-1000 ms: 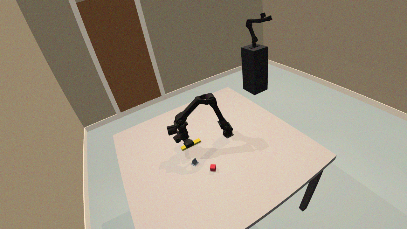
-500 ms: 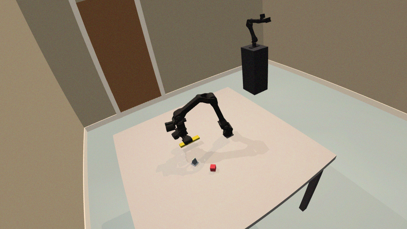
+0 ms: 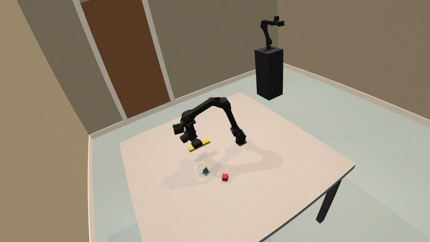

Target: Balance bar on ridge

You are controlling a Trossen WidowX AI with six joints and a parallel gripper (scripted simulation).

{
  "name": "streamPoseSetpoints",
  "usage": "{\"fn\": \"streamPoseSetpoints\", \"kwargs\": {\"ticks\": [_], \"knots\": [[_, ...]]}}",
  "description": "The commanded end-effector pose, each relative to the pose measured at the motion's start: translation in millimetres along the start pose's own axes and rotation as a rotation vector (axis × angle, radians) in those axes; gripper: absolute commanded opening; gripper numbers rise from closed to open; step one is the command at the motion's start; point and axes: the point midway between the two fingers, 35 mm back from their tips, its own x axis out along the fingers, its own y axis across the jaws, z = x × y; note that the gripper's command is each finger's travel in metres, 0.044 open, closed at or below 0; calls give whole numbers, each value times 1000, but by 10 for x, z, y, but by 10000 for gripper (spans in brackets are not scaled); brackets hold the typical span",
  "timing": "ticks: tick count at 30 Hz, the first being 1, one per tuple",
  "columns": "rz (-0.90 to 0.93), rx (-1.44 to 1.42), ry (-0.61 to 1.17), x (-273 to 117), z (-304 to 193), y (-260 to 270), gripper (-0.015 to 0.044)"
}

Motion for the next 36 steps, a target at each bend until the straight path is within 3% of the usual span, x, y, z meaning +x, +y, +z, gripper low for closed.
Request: {"fn": "streamPoseSetpoints", "kwargs": {"ticks": [1,8,36], "knots": [[-5,7,-9,-148,-9,-3,0],[-5,41,-9,-216,8,42,0],[9,737,-10,-244,401,974,0]]}}
